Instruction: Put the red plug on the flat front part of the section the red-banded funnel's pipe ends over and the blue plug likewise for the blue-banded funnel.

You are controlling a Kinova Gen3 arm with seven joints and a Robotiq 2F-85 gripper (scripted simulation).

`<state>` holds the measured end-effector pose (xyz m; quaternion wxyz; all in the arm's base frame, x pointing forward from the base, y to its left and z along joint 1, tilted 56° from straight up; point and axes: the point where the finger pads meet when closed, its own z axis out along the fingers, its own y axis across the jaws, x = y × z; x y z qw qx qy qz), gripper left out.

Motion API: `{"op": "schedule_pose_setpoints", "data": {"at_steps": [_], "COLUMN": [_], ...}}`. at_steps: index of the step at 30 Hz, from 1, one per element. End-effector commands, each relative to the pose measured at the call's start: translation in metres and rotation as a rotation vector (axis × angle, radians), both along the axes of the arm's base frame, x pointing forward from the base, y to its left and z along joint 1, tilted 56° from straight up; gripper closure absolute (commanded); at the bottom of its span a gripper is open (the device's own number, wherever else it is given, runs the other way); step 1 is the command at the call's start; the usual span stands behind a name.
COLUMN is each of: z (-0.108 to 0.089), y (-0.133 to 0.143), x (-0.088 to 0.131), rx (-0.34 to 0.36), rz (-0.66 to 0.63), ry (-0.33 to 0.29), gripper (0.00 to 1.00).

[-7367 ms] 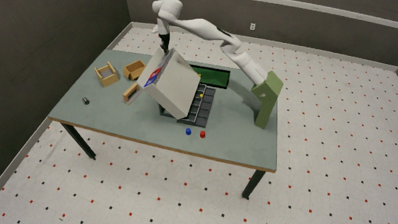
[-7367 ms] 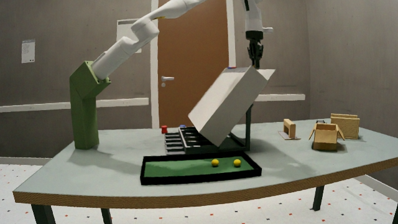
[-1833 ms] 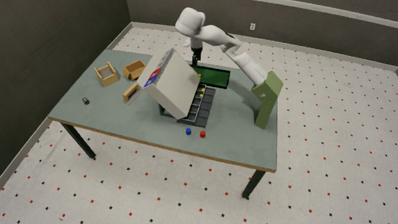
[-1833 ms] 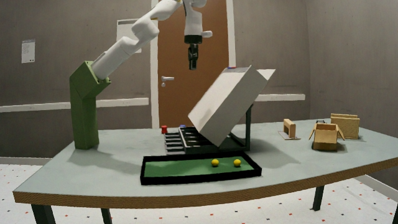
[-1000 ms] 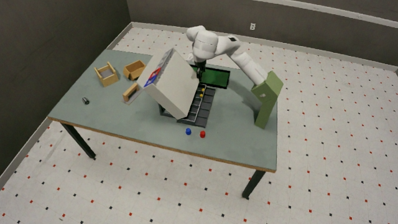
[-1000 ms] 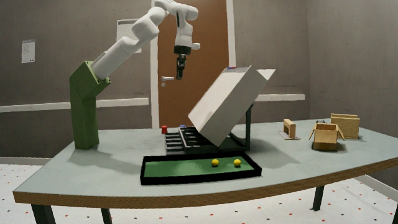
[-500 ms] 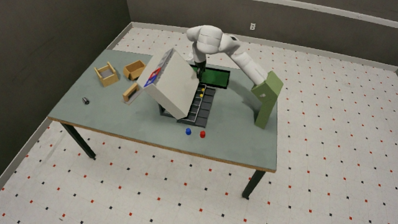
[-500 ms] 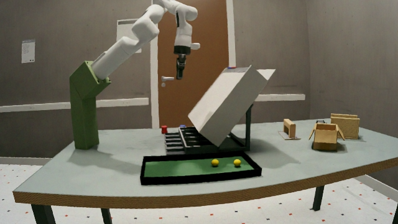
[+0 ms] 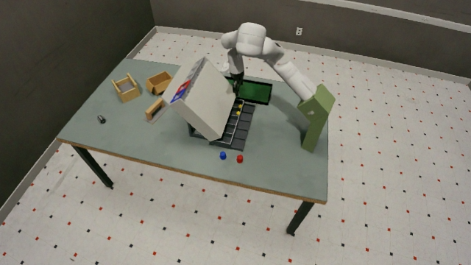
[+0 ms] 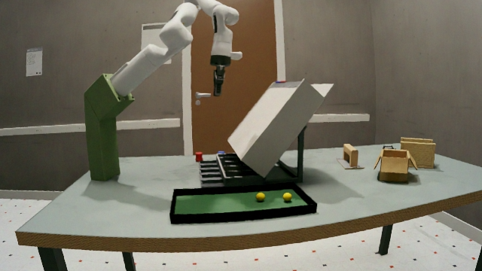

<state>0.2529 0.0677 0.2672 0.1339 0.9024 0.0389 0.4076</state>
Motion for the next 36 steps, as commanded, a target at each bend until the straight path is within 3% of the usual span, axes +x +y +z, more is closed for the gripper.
{"op": "schedule_pose_setpoints", "data": {"at_steps": [1, 16, 17, 36], "z": [-0.0012, -0.0012, -0.0002, -0.0002], "y": [0.0000, 0.0000, 0.0007, 0.0007], "x": [0.0001, 0.0001, 0.0003, 0.0003], "rx": [0.033, 0.033, 0.000, 0.000], "rz": [0.074, 0.074, 0.002, 0.002], "ry": [-0.102, -0.102, -0.001, -0.001], "gripper": [0.00, 0.00, 0.00, 0.00]}}
